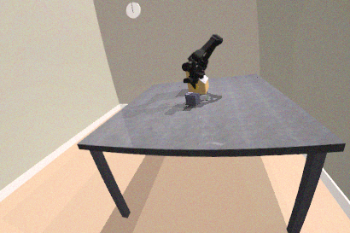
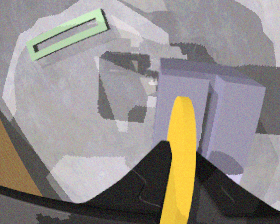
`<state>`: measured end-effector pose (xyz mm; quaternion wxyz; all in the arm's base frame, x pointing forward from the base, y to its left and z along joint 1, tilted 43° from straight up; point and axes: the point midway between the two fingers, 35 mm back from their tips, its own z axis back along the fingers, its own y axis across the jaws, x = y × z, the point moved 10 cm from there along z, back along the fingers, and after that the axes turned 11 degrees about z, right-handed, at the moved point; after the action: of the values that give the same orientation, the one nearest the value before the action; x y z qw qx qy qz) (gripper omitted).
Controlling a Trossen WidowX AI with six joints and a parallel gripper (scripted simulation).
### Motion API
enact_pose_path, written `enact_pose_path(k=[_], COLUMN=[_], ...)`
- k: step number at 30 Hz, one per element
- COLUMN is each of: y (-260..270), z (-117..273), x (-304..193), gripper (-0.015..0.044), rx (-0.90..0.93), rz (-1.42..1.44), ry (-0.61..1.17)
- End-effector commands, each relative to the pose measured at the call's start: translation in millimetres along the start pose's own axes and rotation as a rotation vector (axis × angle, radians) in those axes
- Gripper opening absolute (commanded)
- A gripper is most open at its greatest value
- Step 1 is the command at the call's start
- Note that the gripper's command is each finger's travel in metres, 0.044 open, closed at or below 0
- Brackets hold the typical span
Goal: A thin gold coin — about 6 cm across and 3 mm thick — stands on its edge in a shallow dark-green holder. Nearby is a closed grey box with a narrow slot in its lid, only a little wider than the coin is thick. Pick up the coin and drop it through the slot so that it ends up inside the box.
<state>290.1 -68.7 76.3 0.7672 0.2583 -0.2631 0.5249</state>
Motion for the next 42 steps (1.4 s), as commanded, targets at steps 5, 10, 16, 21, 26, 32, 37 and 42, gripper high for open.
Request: enact_pose_path(k=[5, 10, 16, 21, 26, 32, 37, 42], y=[-13, -19, -17, -17, -18, -20, -19, -19], z=[-1, -1, -1, -1, -1, -2, -1, -1], x=[-15, -24, -21, -21, -23, -25, -24, -24], gripper=[0.0000, 0.0000, 0.0000, 0.0000, 0.0000, 0.0000, 0.0000, 0.0000], rx=[0.002, 0.002, -0.001, -0.001, -0.001, -0.001, -0.001, -0.001], rz=[0.007, 0.008, 0.001, 0.001, 0.003, 0.014, 0.006, 0.006], ry=[0.005, 0.003, -0.002, -0.002, -0.002, -0.002, -0.003, -0.003])
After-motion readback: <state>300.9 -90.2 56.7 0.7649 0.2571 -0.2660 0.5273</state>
